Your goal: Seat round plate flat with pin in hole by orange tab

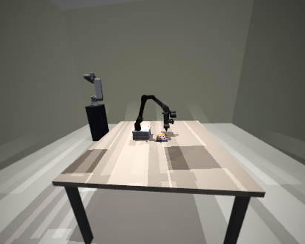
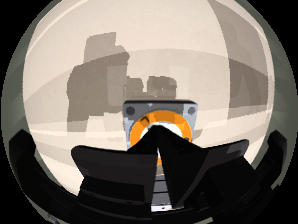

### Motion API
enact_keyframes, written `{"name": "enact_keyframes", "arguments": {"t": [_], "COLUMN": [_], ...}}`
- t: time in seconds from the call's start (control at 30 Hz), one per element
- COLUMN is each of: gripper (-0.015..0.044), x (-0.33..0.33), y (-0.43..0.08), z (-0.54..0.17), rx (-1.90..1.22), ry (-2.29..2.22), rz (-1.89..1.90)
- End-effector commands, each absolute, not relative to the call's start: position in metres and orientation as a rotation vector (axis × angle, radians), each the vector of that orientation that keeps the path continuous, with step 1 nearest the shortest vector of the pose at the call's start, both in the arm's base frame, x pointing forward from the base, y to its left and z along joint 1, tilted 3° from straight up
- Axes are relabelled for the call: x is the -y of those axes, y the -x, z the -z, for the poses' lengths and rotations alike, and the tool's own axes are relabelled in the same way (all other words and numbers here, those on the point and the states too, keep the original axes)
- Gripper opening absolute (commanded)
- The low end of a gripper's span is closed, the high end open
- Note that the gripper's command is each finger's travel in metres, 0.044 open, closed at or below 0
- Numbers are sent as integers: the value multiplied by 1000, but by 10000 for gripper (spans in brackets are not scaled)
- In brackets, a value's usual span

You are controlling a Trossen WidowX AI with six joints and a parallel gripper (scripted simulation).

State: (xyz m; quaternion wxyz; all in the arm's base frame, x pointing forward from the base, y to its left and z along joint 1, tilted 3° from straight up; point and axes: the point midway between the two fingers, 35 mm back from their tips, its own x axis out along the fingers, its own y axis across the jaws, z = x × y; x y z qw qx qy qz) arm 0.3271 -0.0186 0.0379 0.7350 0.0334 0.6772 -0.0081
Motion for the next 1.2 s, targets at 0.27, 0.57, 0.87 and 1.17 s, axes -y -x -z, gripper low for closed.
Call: {"name": "enact_keyframes", "arguments": {"t": [0.27, 0.57, 0.87, 1.17], "gripper": [0, 0, 0, 0], "x": [19, 13, 0, -4], "y": [-329, -327, -321, -318], "z": [10, 11, 12, 12], "rx": [-1502, -1502, -1503, -1503], "ry": [-58, -58, -59, -60], "rz": [16, 15, 15, 14]}}
